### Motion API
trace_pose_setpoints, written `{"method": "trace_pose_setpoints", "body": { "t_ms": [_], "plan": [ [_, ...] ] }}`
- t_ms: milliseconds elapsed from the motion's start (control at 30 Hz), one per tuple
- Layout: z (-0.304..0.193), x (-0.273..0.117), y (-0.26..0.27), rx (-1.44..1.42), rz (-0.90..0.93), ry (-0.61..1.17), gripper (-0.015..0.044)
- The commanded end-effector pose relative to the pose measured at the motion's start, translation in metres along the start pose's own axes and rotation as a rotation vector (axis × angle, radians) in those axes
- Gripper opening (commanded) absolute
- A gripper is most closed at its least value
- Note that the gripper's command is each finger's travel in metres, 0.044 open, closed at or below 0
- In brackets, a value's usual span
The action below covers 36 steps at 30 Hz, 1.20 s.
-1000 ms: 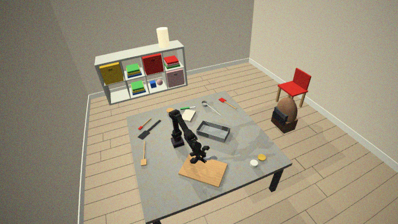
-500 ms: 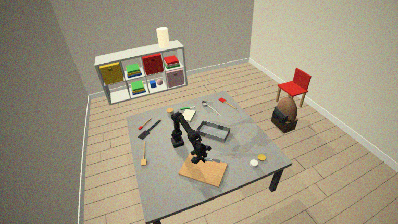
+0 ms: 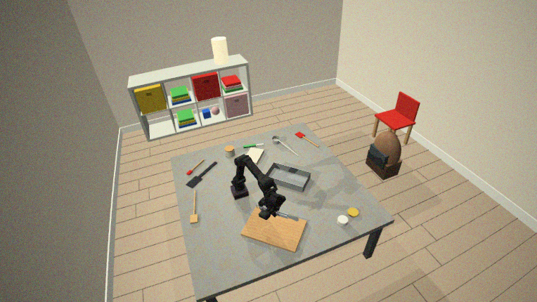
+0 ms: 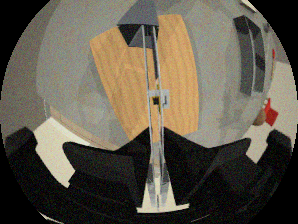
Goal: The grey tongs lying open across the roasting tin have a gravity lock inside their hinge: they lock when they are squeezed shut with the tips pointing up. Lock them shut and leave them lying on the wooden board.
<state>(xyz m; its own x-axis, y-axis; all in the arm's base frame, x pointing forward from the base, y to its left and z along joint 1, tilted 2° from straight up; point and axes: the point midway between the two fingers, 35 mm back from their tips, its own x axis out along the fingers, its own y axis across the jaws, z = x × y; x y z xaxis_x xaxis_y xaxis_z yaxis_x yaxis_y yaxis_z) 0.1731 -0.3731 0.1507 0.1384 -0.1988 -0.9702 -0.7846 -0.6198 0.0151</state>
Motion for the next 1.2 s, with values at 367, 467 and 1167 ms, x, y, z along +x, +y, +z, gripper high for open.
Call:
{"method": "trace_pose_setpoints", "body": {
  "t_ms": [367, 467, 1167],
  "plan": [
    [0.01, -0.016, -0.006, -0.047, 0.023, -0.201, -0.015],
    [0.01, -0.016, -0.006, -0.047, 0.023, -0.203, -0.015],
    [0.011, 0.006, -0.005, -0.047, 0.023, -0.202, -0.015]
  ]
}}
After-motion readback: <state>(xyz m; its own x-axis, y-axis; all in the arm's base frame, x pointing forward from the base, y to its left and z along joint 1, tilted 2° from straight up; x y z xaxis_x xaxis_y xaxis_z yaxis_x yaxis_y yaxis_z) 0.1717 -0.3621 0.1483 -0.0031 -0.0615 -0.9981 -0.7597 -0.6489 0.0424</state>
